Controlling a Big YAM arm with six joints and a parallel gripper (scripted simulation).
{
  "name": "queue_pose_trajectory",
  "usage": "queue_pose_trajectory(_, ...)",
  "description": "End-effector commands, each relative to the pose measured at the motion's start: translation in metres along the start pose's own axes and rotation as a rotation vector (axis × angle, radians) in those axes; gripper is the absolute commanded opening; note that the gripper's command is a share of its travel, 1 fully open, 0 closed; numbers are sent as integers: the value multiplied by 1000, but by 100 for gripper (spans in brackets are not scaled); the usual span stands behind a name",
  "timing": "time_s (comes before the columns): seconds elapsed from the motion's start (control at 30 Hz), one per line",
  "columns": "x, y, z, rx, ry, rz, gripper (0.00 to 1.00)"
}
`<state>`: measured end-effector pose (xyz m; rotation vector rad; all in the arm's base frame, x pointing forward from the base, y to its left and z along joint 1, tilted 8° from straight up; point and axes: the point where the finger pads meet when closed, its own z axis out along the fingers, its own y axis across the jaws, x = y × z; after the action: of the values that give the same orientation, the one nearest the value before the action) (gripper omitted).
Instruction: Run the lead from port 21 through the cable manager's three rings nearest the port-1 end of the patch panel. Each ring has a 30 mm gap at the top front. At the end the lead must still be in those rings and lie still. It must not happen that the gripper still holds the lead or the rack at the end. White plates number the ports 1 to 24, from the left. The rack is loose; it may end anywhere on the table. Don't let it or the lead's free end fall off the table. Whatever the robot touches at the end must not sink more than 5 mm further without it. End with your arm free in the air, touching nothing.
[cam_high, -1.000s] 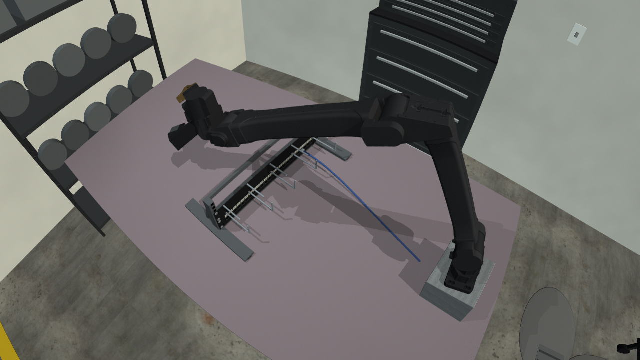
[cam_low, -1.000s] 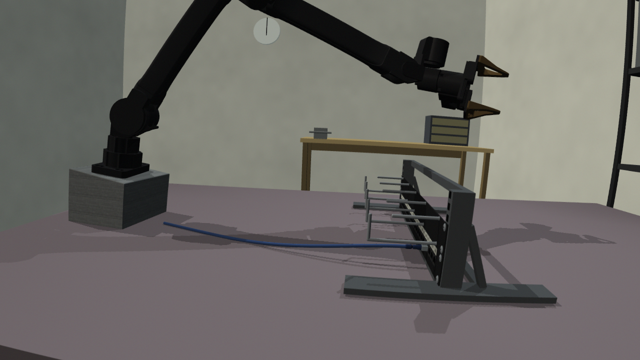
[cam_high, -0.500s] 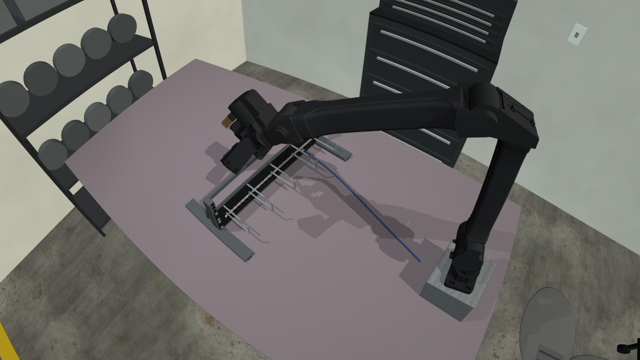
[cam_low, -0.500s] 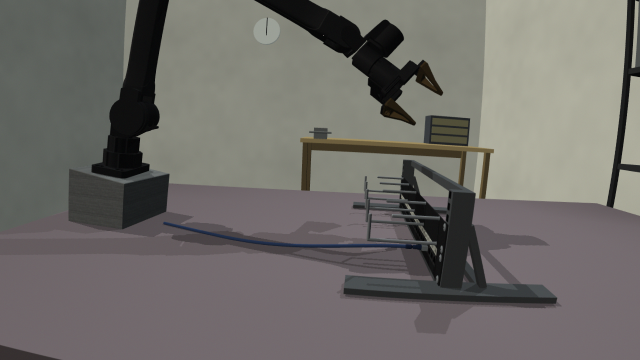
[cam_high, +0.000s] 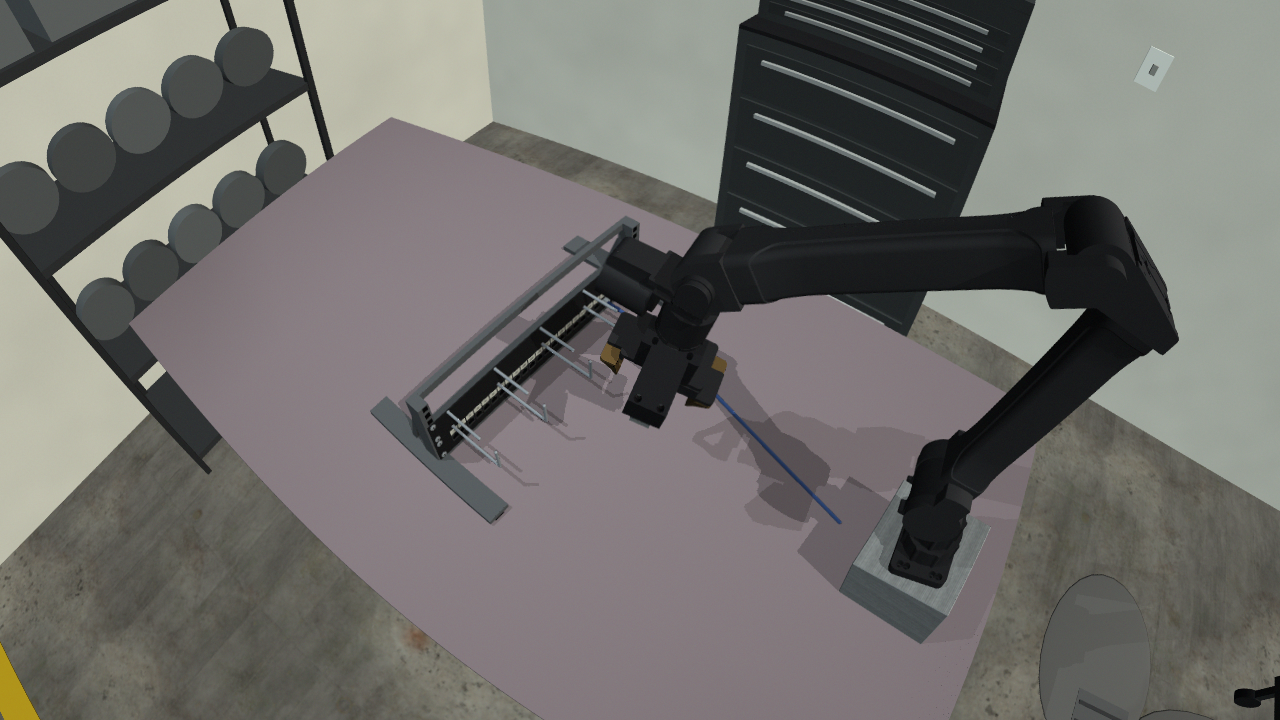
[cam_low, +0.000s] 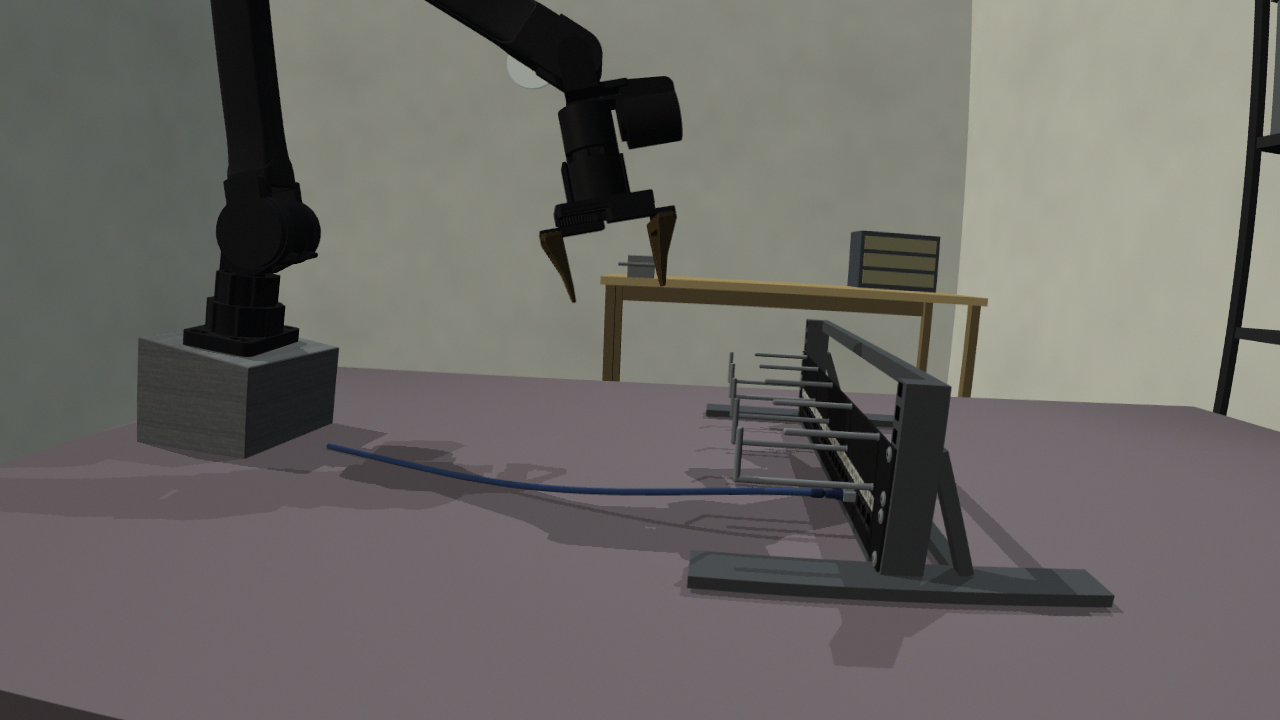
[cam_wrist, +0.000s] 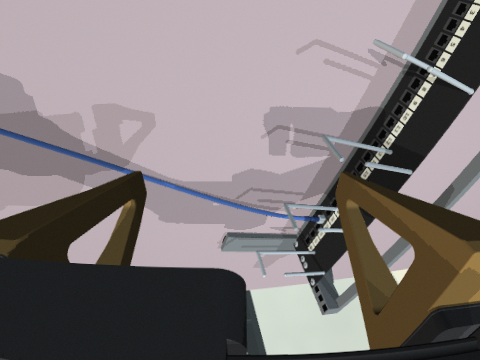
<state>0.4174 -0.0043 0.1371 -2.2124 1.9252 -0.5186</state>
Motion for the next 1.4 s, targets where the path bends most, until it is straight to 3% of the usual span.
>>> queue_pose_trajectory(0.0, 0, 33, -13, -63, -47, -45, 100)
queue_pose_trajectory(0.07, -6, 63, -7, -134, -88, -68, 100)
queue_pose_trajectory(0.17, -10, 85, -4, -184, -118, -84, 100)
queue_pose_trajectory(0.2, -11, 88, -3, -190, -122, -85, 100)
queue_pose_trajectory(0.27, -8, 62, -16, -140, -115, -92, 100)
queue_pose_trajectory(0.33, -10, 61, -16, -136, -116, -96, 100)
queue_pose_trajectory(0.37, -10, 61, -16, -136, -116, -96, 0)
queue_pose_trajectory(1.37, -10, 61, -16, -137, -115, -92, 0)
